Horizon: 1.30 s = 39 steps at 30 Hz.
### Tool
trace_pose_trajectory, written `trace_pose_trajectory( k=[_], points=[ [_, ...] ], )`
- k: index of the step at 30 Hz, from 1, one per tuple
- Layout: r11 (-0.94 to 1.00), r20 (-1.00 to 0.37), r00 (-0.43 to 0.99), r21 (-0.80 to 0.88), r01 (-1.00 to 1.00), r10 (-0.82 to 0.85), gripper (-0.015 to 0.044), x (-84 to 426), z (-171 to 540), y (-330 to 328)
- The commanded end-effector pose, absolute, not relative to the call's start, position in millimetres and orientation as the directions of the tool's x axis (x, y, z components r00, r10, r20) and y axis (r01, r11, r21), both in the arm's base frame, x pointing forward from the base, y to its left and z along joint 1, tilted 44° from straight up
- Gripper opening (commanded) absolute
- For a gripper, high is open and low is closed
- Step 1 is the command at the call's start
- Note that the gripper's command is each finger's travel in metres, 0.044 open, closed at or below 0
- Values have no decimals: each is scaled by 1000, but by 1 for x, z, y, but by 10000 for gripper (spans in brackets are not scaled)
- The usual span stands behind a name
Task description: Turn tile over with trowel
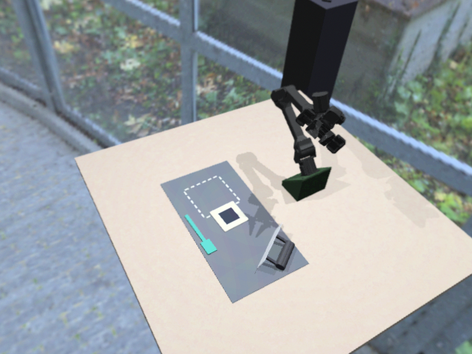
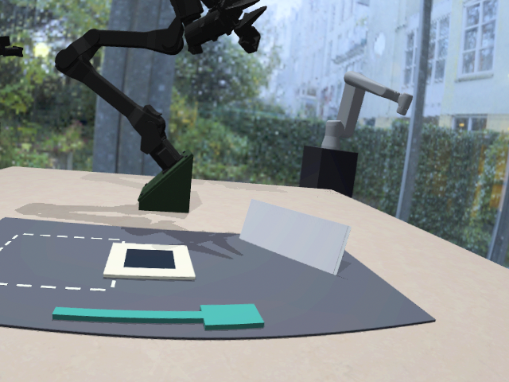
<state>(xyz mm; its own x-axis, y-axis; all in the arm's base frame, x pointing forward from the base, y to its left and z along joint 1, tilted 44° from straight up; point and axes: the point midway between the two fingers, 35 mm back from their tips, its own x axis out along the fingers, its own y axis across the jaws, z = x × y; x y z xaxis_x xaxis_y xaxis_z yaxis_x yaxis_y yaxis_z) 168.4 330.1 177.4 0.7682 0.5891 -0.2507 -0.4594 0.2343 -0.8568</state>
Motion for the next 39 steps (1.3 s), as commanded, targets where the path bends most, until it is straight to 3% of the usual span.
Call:
trace_pose_trajectory(
  k=[1,20,39],
  points=[
    [284,-314,772,-800,-529,552,100,181,165,334],
    [612,-577,767,-508,-606,280,100,239,95,318],
    [911,-767,641,-285,-298,-30,100,276,29,278]
  ],
)
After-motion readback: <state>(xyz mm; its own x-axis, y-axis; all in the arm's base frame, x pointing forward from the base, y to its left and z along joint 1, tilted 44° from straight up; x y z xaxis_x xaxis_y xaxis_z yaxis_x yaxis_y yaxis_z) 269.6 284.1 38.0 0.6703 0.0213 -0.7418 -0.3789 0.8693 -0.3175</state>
